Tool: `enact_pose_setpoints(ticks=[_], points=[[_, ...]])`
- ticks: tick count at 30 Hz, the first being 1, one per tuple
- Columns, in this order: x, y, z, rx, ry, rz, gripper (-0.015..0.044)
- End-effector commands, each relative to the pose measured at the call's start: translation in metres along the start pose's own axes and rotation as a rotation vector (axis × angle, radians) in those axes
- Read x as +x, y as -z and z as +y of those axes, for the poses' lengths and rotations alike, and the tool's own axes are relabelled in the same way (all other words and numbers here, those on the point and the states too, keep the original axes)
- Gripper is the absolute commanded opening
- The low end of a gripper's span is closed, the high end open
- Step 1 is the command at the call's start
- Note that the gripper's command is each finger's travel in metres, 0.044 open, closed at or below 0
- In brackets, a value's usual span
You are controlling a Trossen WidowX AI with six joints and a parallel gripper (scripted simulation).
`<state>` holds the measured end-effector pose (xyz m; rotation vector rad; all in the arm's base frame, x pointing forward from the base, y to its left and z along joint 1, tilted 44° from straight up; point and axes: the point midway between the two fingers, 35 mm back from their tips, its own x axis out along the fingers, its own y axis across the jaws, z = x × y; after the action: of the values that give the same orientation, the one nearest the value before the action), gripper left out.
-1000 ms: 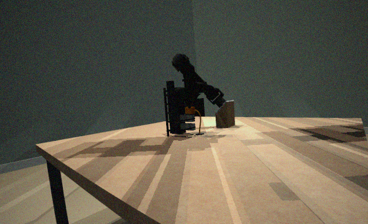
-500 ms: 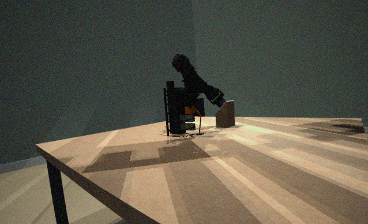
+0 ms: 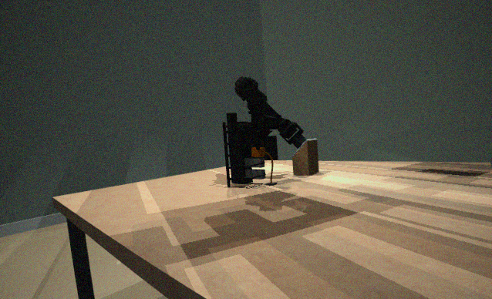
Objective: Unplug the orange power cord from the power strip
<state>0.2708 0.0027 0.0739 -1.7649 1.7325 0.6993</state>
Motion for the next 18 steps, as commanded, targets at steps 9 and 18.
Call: enact_pose_setpoints(ticks=[9, 18], points=[[-0.004, -0.035, 0.000, -0.012, 0.002, -0.034, 0.0000], [-0.006, -0.049, 0.002, -0.012, 0.003, -0.034, 0.0000]])
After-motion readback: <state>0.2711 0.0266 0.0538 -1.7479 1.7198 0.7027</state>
